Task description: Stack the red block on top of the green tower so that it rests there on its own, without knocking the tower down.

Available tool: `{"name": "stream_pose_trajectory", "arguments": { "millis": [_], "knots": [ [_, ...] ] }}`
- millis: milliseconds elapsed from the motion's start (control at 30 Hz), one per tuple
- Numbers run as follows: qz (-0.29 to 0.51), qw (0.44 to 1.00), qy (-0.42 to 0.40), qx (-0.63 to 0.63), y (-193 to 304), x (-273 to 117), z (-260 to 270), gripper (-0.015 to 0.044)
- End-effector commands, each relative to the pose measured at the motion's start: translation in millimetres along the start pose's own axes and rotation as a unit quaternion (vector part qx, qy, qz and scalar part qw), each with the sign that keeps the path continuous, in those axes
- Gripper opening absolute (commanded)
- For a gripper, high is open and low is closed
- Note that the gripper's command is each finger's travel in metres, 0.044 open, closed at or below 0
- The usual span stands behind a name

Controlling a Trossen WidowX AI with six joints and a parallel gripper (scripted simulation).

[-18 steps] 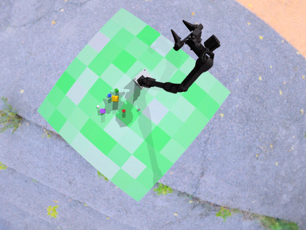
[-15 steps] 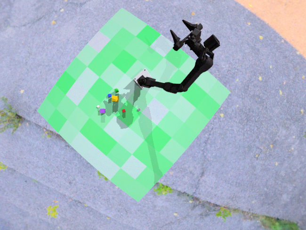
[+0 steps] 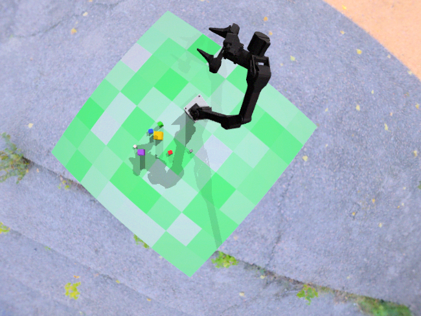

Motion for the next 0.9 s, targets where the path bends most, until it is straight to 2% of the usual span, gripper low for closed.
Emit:
{"name": "stream_pose_trajectory", "arguments": {
  "millis": [0,400,867],
  "knots": [
    [0.016,0.999,-0.035,0.004,-1,23,21,0.044],
    [0.083,0.983,-0.165,-0.002,0,99,114,0.044],
    [0.186,0.943,-0.278,-0.013,31,146,232,0.044]
  ]
}}
Point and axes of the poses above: the point midway between the two fingers, 35 mm back from their tips, its own x axis out along the fingers, its own z axis across the jaws, y = z × x, the point moved 2 cm from there along -x, back along the fingers, and after that the axes turned 5 degrees about -x, right-handed, at the moved point
